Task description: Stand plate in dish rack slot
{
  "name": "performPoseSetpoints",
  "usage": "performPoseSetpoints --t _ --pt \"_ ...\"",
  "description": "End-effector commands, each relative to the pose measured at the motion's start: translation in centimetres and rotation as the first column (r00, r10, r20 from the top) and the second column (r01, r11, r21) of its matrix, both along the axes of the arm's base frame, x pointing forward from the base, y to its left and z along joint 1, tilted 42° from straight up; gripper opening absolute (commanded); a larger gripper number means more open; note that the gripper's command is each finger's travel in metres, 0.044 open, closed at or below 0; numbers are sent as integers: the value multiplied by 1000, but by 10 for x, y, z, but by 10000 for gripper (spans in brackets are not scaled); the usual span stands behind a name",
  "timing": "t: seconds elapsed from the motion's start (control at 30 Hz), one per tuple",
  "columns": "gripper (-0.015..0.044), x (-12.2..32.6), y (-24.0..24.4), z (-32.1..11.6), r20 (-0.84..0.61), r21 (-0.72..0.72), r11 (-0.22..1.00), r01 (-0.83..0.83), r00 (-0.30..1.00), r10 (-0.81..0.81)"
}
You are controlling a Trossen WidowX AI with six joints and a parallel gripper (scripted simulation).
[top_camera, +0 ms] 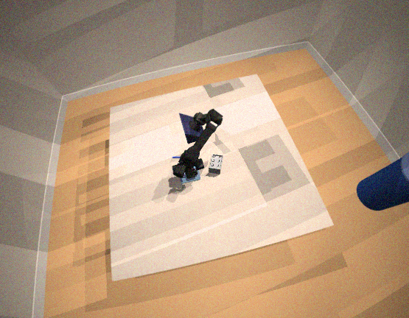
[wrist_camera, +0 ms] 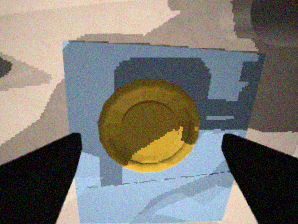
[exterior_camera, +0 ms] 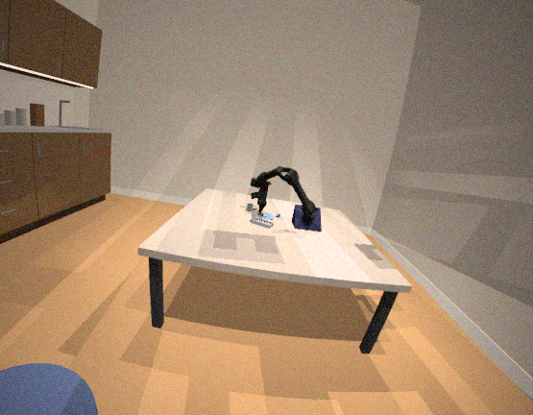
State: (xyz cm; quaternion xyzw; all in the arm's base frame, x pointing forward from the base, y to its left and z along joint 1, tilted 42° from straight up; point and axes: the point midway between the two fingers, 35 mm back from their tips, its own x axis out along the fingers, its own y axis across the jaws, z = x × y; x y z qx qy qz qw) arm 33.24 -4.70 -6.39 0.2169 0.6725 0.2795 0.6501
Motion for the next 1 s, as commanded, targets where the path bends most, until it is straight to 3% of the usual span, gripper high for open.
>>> performPoseSetpoints --t 0.0,0.43,0.5,0.7,0.97 --pt "400 -1 6 -6 -5 5 1000 4 1000 -4" --pt "400 -2 18 -19 -5 7 1000 4 1000 -4" --pt "358 -2 18 -19 -5 7 1000 4 1000 -4" --pt "358 -2 18 -19 -5 7 1000 4 1000 -4" --pt "304 -2 18 -19 -5 7 1000 4 1000 -4"
